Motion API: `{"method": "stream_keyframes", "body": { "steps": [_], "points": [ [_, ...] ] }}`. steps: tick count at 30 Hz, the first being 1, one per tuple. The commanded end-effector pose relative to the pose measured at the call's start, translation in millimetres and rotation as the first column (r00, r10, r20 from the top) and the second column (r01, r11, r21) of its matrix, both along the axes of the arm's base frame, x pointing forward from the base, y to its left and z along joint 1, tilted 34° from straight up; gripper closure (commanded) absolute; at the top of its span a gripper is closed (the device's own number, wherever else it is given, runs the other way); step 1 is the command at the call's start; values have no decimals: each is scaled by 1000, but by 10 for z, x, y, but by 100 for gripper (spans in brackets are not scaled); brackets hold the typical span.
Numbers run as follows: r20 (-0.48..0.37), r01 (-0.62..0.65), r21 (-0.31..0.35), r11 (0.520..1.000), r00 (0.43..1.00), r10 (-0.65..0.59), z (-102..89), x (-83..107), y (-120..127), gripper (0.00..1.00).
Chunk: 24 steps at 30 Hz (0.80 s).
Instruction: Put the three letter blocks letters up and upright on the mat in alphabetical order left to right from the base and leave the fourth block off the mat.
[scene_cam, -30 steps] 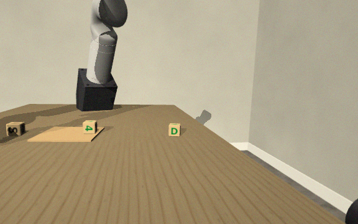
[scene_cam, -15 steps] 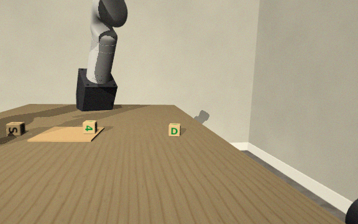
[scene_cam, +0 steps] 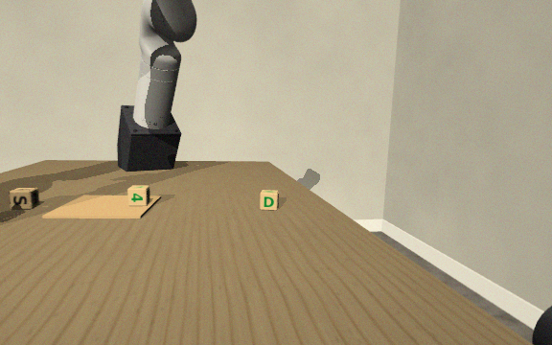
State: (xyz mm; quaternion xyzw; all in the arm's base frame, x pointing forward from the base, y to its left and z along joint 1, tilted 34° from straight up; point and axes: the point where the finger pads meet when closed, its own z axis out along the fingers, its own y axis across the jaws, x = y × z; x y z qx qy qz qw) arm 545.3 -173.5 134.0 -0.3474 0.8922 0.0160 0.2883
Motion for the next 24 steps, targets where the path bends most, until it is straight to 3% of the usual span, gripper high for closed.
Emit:
{"method": "stream_keyframes", "body": {
  "steps": [1, 16, 17, 24],
  "points": [
    [1, 1, -1, 1000, 1000, -1, 8, 1, -7, 33],
    [1, 1, -1, 1000, 1000, -1, 8, 1, -7, 33],
    [1, 1, -1, 1000, 1000, -1, 8, 1, -7, 54],
    [1, 1, -1, 1000, 1000, -1, 8, 1, -7, 54]
  ]
}}
